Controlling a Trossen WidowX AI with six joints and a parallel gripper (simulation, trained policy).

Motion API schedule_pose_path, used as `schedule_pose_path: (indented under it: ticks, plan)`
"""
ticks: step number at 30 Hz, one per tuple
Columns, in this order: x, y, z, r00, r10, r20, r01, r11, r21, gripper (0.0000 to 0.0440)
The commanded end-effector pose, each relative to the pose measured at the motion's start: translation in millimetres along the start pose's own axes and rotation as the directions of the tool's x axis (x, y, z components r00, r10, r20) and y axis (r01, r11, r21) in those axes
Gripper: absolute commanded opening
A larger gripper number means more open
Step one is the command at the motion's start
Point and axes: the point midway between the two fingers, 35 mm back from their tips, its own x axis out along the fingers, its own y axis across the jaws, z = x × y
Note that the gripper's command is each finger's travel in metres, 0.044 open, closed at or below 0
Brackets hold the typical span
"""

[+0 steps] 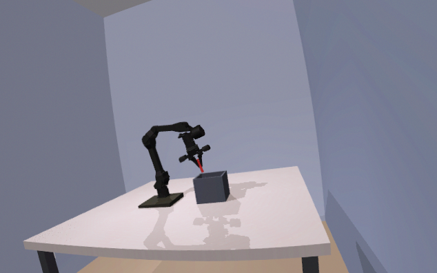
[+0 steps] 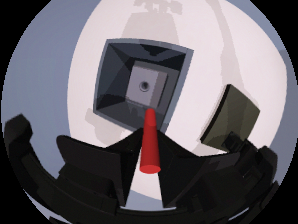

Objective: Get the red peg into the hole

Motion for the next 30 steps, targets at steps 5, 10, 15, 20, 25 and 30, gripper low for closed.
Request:
schedule_pose_path:
  ticks: [5, 10, 15, 20, 25, 30]
  plan:
    - [13.3, 5.7, 18.8, 0.999, -0.029, -0.016, 0.029, 1.0, 0.003, 0.0]
    - [27.2, 6.8, 29.1, 0.998, -0.05, -0.026, 0.05, 0.999, 0.003, 0.0]
    - [41.3, 7.6, 35.9, 0.997, -0.067, -0.041, 0.067, 0.998, -0.004, 0.0]
    - [56.6, 8.6, 38.9, 0.995, -0.08, -0.061, 0.079, 0.997, -0.017, 0.0]
    - [71.0, 11.4, 39.3, 0.993, -0.083, -0.085, 0.081, 0.996, -0.032, 0.0002]
    - [83.4, 15.8, 39.1, 0.992, -0.079, -0.102, 0.074, 0.996, -0.055, 0.0]
